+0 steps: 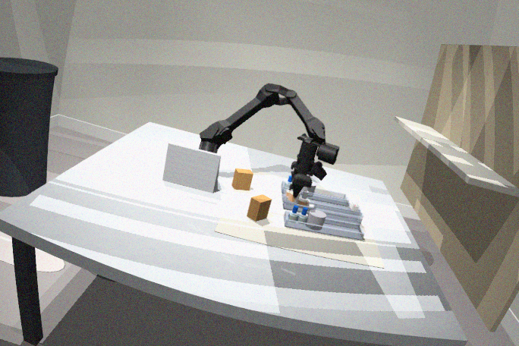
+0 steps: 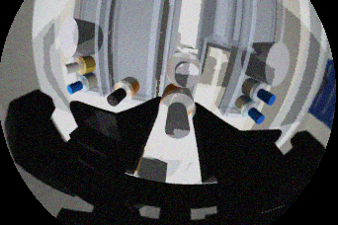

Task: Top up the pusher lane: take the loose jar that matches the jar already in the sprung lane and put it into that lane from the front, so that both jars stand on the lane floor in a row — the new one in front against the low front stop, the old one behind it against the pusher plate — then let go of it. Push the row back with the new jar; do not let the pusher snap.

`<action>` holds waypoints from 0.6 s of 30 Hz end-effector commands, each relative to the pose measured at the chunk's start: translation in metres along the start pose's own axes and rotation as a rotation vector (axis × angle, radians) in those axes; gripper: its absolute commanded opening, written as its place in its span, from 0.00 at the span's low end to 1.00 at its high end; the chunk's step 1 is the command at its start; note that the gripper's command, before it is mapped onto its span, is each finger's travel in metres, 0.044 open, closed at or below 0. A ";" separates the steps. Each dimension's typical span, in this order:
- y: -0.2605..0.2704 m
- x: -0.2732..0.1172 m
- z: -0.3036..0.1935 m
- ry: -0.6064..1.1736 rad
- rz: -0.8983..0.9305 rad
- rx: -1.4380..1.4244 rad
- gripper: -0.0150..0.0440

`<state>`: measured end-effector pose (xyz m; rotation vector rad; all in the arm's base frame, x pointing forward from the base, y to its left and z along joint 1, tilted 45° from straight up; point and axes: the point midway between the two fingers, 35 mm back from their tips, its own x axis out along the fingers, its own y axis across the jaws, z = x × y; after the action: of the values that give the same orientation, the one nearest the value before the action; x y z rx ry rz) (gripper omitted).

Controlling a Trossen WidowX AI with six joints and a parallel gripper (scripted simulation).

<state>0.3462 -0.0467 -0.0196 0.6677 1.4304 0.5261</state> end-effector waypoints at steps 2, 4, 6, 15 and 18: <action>0.001 0.001 0.004 -0.016 0.006 -0.007 0.25; 0.001 0.002 0.004 -0.016 0.006 -0.007 0.25; 0.001 0.003 0.004 -0.016 0.006 -0.007 0.25; 0.001 0.006 0.004 -0.016 0.006 -0.007 0.25; 0.000 0.007 0.004 -0.016 0.006 -0.007 0.25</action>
<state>0.3464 -0.0428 -0.0240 0.6675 1.4283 0.5269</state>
